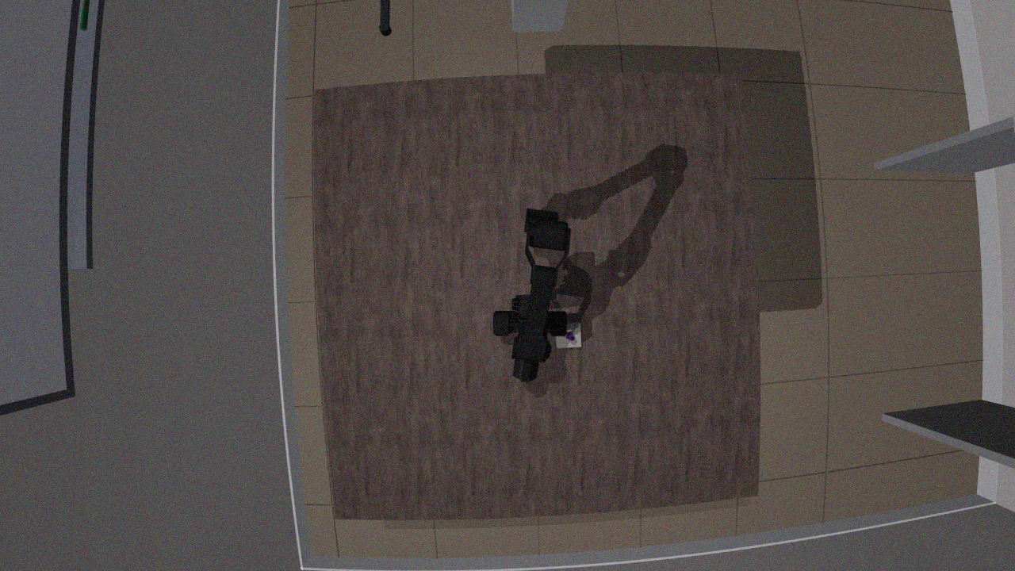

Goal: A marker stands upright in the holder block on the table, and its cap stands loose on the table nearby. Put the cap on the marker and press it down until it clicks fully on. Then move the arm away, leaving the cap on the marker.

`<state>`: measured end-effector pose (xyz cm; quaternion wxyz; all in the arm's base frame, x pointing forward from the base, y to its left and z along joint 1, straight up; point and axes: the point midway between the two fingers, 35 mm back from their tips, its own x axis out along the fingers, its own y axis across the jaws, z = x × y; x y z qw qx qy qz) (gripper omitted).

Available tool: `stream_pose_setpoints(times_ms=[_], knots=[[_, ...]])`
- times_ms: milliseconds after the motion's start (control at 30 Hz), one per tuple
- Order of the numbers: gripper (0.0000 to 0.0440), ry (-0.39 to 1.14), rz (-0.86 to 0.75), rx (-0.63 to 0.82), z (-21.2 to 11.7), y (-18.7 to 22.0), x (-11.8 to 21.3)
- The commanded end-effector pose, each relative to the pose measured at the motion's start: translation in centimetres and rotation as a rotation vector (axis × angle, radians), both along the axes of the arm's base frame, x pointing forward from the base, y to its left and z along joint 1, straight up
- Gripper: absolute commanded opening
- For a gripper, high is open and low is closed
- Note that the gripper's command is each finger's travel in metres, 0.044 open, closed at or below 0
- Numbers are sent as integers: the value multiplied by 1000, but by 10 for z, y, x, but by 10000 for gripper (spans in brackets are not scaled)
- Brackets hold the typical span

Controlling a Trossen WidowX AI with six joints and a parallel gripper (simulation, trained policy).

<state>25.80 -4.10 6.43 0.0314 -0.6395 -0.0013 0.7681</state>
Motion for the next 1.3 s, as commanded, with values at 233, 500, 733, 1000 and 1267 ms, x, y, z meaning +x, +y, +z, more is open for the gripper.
stream_pose_setpoints(times_ms=[233, 500, 733, 1000, 1267], knots=[[107, -13, 43, -20, 2, -2, 0], [57, -77, 69, -39, 23, -1, 12], [52, -125, 88, -43, 44, 6, 22], [49, -165, 100, -40, 66, 27, 32], [41, -189, 106, -34, 86, 51, 40]])
